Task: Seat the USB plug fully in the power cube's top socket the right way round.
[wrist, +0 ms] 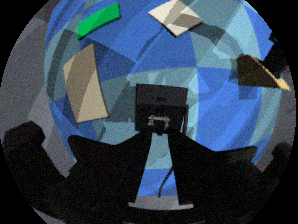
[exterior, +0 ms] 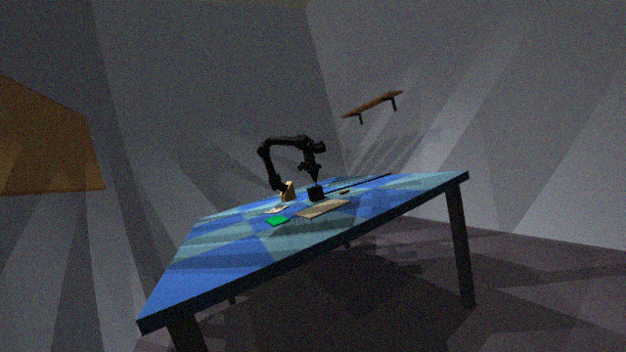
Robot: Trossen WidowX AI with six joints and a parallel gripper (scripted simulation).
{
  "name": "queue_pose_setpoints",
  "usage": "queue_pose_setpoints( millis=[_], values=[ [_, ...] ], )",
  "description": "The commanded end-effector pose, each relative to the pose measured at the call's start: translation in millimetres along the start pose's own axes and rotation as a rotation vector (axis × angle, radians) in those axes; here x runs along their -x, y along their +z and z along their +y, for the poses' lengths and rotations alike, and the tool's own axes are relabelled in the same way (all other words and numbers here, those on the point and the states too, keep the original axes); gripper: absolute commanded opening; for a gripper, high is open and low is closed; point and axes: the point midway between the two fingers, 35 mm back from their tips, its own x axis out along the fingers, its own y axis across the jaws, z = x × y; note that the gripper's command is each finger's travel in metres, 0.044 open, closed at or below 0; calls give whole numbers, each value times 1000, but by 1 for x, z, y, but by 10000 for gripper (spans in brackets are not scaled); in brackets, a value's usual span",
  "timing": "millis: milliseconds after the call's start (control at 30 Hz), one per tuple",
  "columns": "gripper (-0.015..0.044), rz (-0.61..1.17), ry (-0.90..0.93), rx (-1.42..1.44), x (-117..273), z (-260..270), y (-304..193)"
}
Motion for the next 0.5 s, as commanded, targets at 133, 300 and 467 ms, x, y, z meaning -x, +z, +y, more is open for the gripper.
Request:
queue_pose_setpoints(
  millis=[133,300,467],
  values=[
    [95,0,0,0,1,0,0],
    [95,0,0,0,6,0,0],
    [95,0,0,0,11,0,0]
  ],
)
